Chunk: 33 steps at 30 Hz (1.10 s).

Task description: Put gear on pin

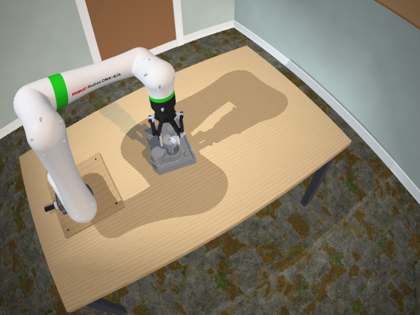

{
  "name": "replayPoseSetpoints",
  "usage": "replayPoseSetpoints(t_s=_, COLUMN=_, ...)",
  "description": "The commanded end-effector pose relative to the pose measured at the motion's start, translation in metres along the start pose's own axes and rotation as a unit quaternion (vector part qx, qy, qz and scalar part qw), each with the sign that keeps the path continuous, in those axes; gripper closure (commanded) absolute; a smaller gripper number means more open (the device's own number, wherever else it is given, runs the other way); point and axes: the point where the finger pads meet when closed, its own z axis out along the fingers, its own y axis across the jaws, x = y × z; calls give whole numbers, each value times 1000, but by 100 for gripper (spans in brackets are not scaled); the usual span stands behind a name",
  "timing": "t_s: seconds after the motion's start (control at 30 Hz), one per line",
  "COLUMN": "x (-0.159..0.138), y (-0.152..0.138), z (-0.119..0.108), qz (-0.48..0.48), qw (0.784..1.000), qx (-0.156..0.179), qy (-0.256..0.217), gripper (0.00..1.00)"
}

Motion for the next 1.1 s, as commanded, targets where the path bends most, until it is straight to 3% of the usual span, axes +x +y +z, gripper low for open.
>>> replayPoseSetpoints(t_s=0.0, x=0, y=0, z=0, qz=0, qw=1000, qx=0, qy=0, gripper=100)
replayPoseSetpoints(t_s=1.07, x=0, y=0, z=5, qz=0, qw=1000, qx=0, qy=0, gripper=100)
